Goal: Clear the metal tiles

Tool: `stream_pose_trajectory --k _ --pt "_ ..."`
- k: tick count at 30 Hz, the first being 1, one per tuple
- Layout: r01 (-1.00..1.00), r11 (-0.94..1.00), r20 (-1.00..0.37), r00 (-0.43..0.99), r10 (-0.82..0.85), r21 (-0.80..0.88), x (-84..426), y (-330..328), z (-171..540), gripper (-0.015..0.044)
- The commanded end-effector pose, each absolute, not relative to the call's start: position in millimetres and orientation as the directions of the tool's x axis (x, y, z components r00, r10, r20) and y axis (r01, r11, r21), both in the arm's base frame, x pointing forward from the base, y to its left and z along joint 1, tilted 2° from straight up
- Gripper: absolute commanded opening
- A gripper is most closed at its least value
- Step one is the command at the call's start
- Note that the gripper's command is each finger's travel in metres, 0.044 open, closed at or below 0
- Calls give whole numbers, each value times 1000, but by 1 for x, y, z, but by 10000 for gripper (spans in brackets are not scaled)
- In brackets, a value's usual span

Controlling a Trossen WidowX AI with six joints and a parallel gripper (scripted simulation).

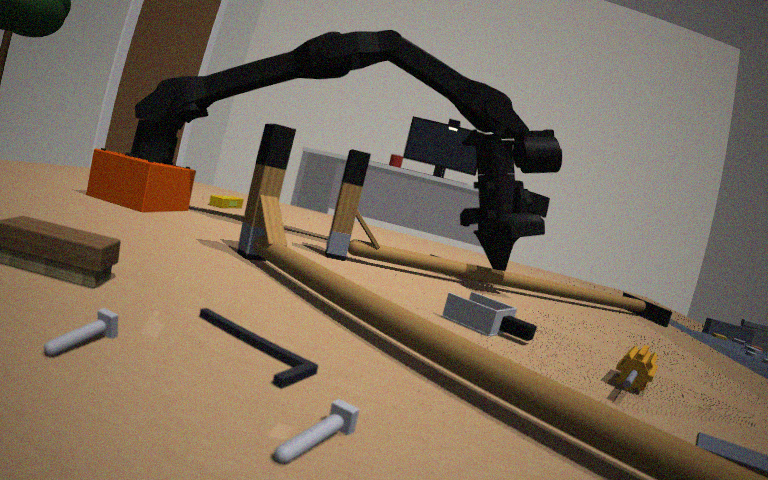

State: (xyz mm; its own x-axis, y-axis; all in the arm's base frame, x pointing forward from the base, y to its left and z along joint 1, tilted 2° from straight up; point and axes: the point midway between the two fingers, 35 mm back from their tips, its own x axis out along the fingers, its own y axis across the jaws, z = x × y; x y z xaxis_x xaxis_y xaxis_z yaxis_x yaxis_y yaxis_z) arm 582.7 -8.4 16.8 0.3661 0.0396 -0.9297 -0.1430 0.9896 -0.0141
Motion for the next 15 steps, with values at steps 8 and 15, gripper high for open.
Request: stream_pose_trajectory --k 8,15 --pt "-141 990 -912 408 38 -21 579 -9 64 0" --pt "-139 990 -902 429 38 -25 575 -9 90 0"
